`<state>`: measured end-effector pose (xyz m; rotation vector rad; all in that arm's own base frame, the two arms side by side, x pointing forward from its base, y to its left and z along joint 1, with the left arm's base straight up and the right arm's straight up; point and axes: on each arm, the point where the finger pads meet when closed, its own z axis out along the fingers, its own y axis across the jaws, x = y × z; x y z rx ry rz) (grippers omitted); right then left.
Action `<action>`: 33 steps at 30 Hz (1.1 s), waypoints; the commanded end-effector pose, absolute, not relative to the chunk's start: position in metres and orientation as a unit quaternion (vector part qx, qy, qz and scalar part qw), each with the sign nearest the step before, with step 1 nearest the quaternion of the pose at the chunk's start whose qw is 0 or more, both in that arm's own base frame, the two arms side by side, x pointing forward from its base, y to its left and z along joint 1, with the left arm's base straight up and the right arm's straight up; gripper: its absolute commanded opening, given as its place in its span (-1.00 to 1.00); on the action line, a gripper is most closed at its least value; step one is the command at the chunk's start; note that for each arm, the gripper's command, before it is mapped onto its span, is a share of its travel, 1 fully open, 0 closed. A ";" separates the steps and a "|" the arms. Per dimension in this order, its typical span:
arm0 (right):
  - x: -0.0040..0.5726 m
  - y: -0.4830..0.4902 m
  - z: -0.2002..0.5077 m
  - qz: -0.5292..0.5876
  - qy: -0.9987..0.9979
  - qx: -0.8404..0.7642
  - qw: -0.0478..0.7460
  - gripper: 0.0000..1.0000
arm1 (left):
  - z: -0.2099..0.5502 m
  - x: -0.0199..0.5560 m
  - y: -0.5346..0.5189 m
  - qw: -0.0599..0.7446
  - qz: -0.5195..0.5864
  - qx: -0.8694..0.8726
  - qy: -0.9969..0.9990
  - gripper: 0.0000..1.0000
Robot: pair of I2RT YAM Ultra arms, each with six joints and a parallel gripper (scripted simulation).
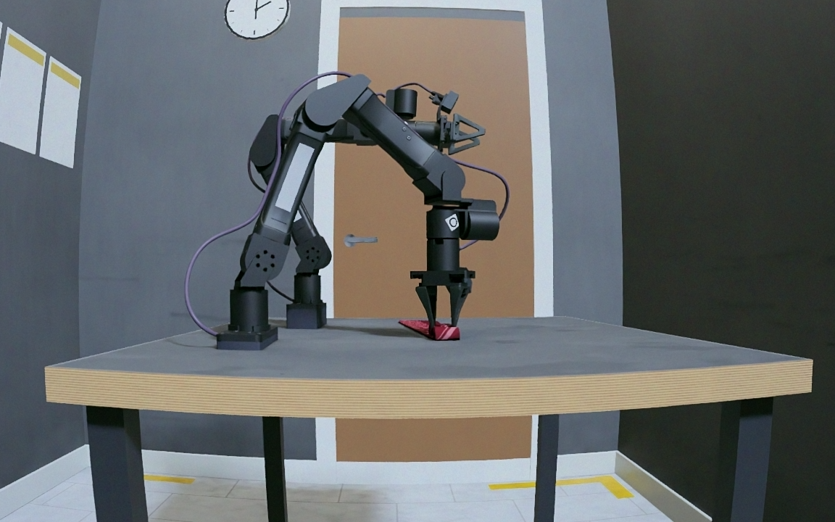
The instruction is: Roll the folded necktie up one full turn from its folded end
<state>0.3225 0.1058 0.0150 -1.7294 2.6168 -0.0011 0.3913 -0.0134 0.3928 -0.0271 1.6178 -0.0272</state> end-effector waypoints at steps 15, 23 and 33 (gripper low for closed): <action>0.322 0.108 0.012 0.006 0.840 -0.542 0.005 -0.23 | 0.414 0.390 -0.014 0.707 -0.020 -0.013 0.707 1.00; 0.322 0.108 0.012 0.006 0.842 -0.539 0.005 -0.23 | 0.414 0.390 -0.014 0.707 -0.020 -0.013 0.707 1.00; 0.322 0.108 0.012 0.006 0.844 -0.536 0.005 -0.23 | 0.414 0.390 -0.014 0.707 -0.020 -0.013 0.707 1.00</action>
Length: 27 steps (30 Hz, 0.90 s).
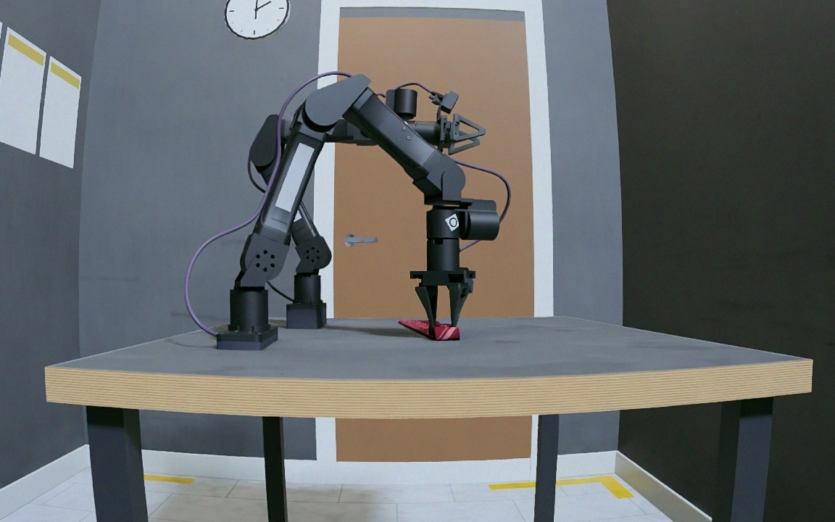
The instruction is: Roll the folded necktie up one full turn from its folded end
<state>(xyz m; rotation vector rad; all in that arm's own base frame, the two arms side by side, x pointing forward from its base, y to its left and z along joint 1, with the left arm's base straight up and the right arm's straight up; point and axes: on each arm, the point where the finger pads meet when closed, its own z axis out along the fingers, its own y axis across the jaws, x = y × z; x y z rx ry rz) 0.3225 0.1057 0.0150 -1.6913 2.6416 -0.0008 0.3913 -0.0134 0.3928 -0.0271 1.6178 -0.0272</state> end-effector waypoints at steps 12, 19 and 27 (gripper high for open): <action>0.322 0.108 0.012 0.006 0.847 -0.531 0.005 -0.23 | 0.414 0.390 -0.014 0.707 -0.020 -0.013 0.707 1.00; 0.322 0.108 0.012 0.006 0.849 -0.528 0.005 -0.23 | 0.414 0.390 -0.014 0.707 -0.020 -0.013 0.707 1.00; 0.322 0.108 0.012 0.006 0.851 -0.526 0.005 -0.23 | 0.414 0.390 -0.014 0.707 -0.020 -0.013 0.707 1.00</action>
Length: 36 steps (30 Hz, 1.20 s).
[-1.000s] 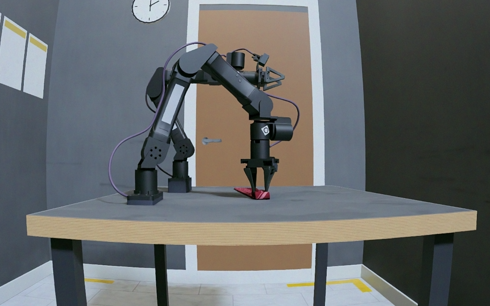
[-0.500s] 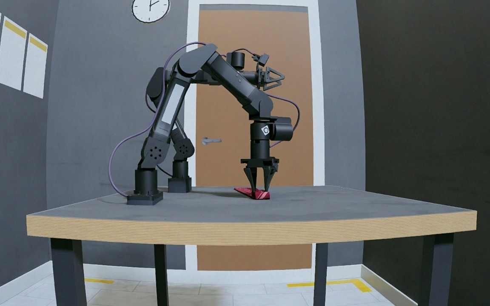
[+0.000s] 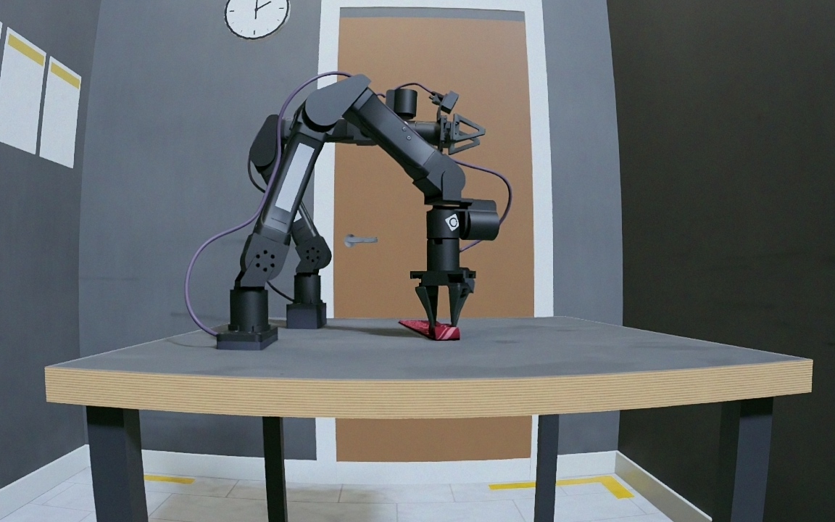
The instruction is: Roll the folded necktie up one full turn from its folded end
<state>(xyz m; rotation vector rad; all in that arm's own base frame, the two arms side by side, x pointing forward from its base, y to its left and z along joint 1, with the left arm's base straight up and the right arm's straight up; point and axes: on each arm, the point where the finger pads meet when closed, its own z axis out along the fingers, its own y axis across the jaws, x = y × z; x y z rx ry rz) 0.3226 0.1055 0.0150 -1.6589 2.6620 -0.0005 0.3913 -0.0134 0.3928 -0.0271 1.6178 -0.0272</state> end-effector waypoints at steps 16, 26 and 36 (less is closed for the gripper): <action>0.322 0.108 0.012 0.006 0.855 -0.519 0.005 -0.23 | 0.414 0.390 -0.014 0.707 -0.020 -0.013 0.707 1.00; 0.322 0.108 0.012 0.006 0.857 -0.516 0.005 -0.23 | 0.414 0.390 -0.014 0.707 -0.020 -0.013 0.707 1.00; 0.322 0.108 0.012 0.006 0.859 -0.513 0.005 -0.23 | 0.414 0.390 -0.014 0.707 -0.020 -0.013 0.707 1.00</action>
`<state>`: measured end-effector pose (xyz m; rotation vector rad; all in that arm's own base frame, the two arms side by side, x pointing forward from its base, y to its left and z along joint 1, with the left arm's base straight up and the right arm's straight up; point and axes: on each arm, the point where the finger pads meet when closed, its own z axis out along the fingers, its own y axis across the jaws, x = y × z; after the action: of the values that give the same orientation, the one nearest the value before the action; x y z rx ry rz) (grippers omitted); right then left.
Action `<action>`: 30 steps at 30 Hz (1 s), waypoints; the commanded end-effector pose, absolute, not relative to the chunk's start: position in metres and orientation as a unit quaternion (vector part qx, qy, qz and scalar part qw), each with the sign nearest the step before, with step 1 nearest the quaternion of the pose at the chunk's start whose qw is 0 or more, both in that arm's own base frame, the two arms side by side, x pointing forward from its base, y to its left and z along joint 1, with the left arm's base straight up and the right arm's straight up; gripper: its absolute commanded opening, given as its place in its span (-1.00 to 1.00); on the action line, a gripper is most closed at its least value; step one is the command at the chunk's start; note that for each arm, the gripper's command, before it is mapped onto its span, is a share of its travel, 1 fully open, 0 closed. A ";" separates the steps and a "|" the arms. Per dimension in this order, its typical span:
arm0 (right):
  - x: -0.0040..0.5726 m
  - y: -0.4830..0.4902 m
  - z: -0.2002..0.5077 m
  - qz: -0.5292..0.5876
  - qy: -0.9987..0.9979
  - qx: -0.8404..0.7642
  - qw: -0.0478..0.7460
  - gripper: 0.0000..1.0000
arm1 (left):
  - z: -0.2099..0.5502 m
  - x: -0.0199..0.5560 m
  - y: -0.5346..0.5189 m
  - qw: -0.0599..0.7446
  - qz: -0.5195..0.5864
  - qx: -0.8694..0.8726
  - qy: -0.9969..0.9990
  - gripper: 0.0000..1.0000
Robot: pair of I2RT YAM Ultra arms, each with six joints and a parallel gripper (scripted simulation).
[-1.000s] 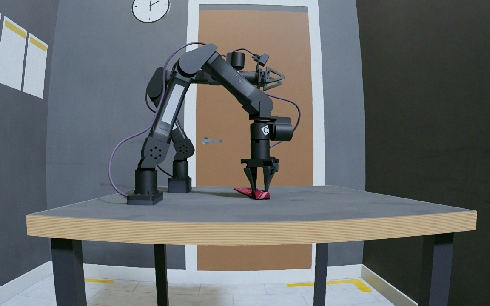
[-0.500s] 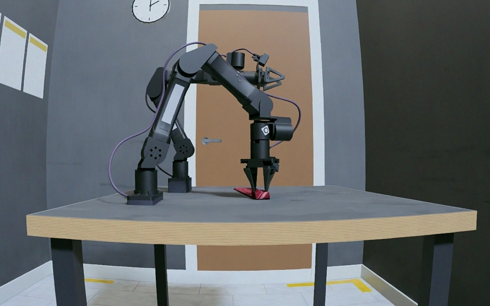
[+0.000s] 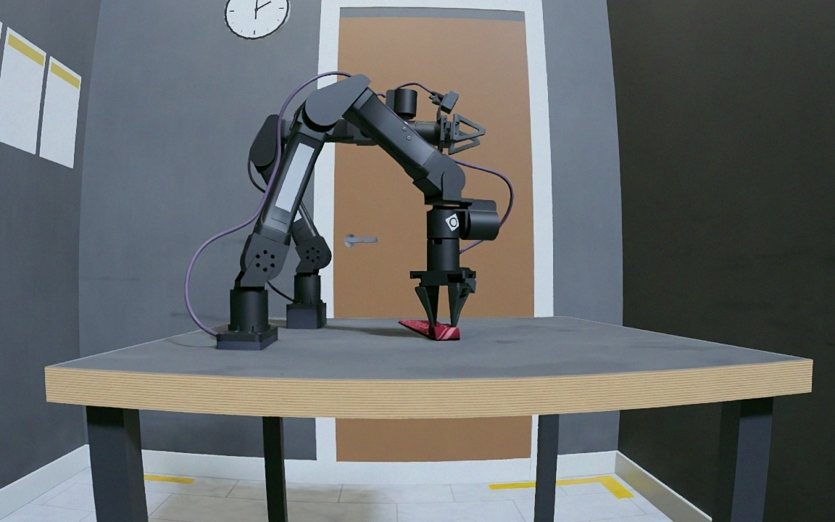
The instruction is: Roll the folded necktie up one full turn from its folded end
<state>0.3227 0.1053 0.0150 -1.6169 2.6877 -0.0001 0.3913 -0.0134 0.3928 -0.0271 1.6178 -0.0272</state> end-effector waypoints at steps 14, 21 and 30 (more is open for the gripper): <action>0.322 0.108 0.012 0.006 0.862 -0.507 0.005 -0.23 | 0.414 0.390 -0.014 0.707 -0.020 -0.013 0.707 1.00; 0.322 0.108 0.012 0.006 0.863 -0.505 0.005 -0.23 | 0.414 0.390 -0.014 0.707 -0.020 -0.013 0.707 1.00; 0.322 0.108 0.012 0.006 0.866 -0.501 0.005 -0.23 | 0.414 0.390 -0.014 0.707 -0.020 -0.013 0.707 1.00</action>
<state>0.3227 0.1051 0.0150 -1.5806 2.7092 0.0002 0.3913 -0.0134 0.3928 -0.0271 1.6178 -0.0272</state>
